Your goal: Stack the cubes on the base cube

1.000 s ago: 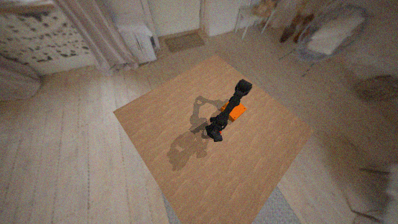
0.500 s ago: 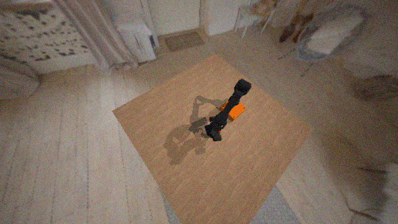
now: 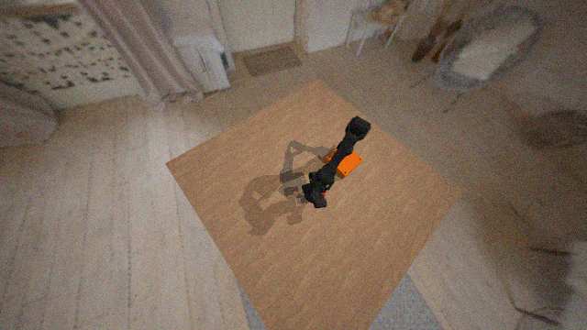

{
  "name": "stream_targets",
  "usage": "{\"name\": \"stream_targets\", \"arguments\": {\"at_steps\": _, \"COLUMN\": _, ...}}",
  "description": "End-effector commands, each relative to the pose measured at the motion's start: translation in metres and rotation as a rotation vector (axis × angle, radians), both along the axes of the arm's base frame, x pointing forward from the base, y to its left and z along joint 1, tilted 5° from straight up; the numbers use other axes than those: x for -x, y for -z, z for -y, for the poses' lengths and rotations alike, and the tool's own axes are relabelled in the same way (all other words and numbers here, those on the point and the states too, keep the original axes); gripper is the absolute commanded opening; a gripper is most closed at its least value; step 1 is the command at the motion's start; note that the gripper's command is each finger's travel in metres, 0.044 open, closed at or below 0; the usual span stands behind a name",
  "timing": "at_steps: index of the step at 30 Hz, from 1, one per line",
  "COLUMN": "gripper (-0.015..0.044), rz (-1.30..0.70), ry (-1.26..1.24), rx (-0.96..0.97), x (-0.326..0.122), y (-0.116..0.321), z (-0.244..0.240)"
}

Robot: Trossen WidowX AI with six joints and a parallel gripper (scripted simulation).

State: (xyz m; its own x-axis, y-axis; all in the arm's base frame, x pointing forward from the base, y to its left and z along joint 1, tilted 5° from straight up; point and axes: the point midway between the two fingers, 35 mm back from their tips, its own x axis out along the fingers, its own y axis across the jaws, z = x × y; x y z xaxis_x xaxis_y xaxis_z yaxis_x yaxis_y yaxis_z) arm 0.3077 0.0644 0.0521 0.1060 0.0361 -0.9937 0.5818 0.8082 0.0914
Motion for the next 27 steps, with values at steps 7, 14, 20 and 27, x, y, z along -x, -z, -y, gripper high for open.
{"name": "stream_targets", "arguments": {"at_steps": 7, "gripper": 0.0205, "rz": 0.000, "ry": 0.000, "rx": 0.000, "x": 0.001, "y": -0.012, "z": 0.000}}
{"name": "stream_targets", "arguments": {"at_steps": 14, "gripper": 0.0205, "rz": 0.000, "ry": 0.000, "rx": 0.000, "x": 0.002, "y": -0.023, "z": 0.001}}
{"name": "stream_targets", "arguments": {"at_steps": 20, "gripper": 0.0205, "rz": 0.000, "ry": 0.000, "rx": 0.000, "x": 0.003, "y": -0.033, "z": 0.001}}
{"name": "stream_targets", "arguments": {"at_steps": 27, "gripper": 0.0205, "rz": 0.000, "ry": 0.000, "rx": 0.000, "x": 0.005, "y": -0.044, "z": 0.001}}
